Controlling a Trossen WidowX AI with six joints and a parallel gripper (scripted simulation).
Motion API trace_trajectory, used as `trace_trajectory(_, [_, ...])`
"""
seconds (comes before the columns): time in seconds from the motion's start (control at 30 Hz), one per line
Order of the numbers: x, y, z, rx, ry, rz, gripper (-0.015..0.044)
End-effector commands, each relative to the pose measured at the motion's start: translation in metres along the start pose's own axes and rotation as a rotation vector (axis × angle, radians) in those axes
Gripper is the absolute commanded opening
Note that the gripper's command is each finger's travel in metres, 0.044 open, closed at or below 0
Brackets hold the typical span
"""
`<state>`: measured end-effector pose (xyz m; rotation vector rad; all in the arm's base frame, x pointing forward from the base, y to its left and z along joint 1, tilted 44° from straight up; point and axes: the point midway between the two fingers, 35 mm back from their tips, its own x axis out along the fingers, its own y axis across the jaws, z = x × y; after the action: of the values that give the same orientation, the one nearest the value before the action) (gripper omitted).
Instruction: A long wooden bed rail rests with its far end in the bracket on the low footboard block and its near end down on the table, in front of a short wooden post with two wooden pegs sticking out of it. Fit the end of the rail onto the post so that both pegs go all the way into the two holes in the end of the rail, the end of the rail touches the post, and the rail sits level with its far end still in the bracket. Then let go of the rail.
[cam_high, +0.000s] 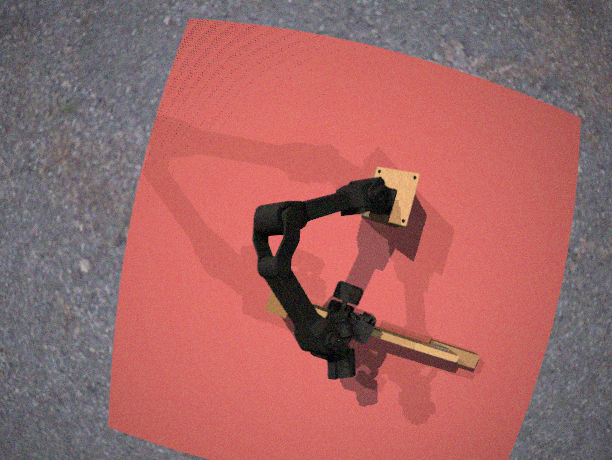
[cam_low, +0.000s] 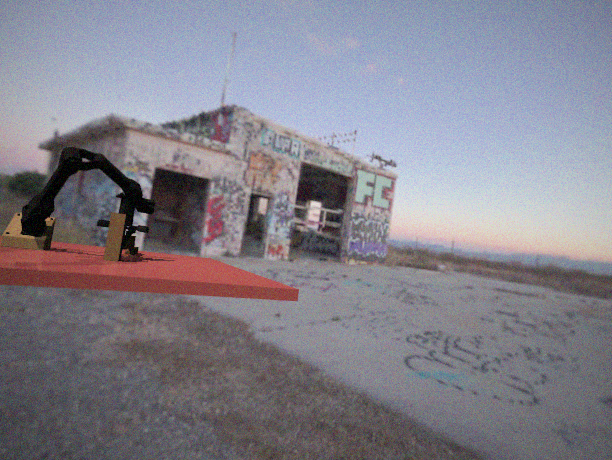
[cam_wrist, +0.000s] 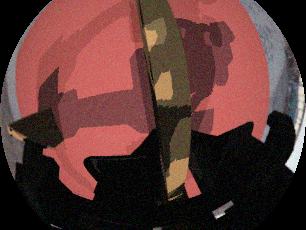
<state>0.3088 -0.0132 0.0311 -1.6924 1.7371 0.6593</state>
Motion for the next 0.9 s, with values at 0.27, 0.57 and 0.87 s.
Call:
trace_trajectory(0.27, [-0.0025,-0.0004,-0.0049,-0.002,0.0,-0.006,0.0])
trace_trajectory(0.57, [-0.0018,-0.0003,-0.0077,-0.002,0.001,-0.006,0.0])
trace_trajectory(0.87, [-0.0009,-0.0004,-0.0104,-0.002,0.001,-0.006,0.0])
